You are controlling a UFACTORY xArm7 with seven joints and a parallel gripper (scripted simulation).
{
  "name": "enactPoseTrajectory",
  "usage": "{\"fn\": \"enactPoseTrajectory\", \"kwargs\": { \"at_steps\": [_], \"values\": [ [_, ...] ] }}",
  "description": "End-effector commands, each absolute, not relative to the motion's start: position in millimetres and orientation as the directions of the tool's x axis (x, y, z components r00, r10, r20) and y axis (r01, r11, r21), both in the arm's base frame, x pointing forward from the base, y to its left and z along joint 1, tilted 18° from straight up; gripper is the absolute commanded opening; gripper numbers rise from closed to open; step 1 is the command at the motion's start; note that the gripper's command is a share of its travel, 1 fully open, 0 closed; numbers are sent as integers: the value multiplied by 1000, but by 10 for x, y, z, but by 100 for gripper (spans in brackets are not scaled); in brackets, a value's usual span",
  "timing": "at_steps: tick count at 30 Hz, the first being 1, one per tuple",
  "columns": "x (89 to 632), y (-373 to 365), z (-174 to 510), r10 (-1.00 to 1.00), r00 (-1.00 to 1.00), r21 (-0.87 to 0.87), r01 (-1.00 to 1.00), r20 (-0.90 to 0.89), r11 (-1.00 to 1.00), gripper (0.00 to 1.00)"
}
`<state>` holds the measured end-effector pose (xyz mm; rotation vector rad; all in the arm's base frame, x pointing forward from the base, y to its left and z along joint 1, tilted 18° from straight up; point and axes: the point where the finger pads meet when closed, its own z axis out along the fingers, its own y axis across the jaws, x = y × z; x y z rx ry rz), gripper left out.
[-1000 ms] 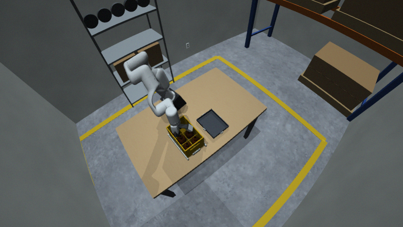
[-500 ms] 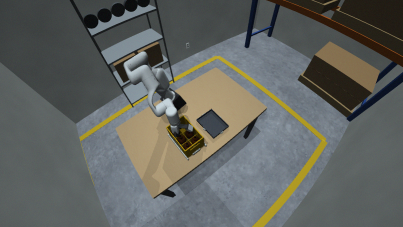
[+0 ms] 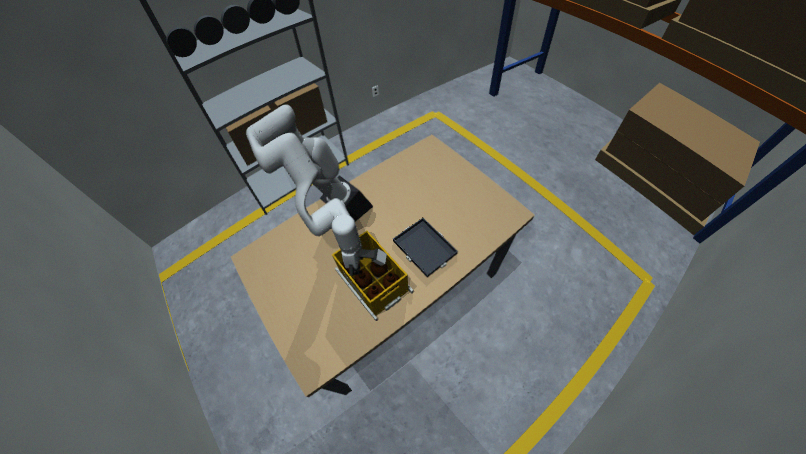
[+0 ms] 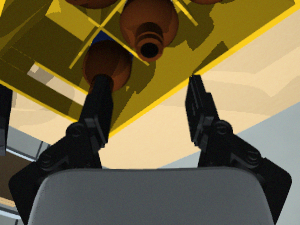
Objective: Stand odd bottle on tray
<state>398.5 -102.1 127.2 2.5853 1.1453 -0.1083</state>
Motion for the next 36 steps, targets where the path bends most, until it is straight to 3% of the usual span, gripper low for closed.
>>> {"fn": "enactPoseTrajectory", "kwargs": {
  "at_steps": [1,36],
  "values": [
    [4002,-1032,1236,710,677,253,733,-191,-631,65],
    [4031,-1107,957,710,677,253,733,-191,-631,65]
  ]
}}
